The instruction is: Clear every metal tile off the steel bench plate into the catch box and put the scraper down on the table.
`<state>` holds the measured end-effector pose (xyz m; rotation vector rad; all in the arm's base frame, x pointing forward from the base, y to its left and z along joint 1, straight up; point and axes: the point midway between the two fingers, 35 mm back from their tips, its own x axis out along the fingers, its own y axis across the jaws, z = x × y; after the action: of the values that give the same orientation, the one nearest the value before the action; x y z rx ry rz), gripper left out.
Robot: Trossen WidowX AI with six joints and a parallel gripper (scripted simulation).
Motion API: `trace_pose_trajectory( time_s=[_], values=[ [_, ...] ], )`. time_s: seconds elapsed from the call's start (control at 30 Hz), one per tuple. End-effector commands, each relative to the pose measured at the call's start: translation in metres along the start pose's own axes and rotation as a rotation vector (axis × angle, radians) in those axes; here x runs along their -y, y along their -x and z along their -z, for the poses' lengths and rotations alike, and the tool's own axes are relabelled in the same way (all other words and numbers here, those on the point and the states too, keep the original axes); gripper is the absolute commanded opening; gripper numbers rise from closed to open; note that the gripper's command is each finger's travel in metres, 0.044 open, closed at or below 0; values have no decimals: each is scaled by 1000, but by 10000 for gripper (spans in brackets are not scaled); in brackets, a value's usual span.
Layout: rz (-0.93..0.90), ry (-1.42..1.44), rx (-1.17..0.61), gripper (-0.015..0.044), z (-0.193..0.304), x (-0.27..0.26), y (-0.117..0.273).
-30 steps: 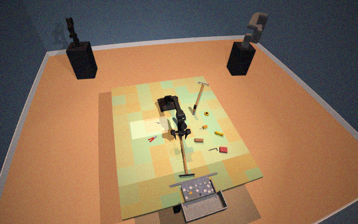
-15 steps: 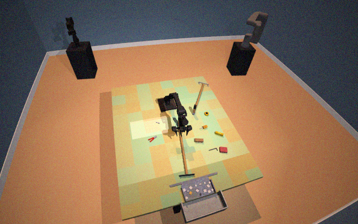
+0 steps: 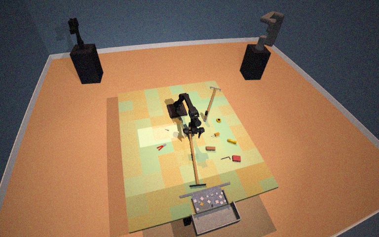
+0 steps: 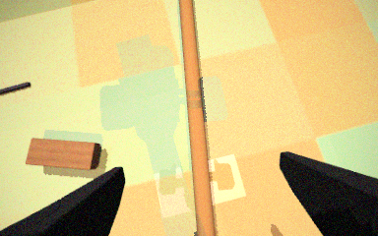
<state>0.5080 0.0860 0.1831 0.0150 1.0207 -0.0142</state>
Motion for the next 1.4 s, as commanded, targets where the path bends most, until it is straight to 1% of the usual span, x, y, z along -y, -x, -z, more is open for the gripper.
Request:
trace_pose_trajectory(
  time_s=[0.0, 0.73, 1.37],
  values=[
    [7, -2, 5, 440, 8, -3, 11],
    [11, -1, 38, 440, 50, -14, 65],
    [10, -21, 59, 440, 95, -13, 98]
  ],
)
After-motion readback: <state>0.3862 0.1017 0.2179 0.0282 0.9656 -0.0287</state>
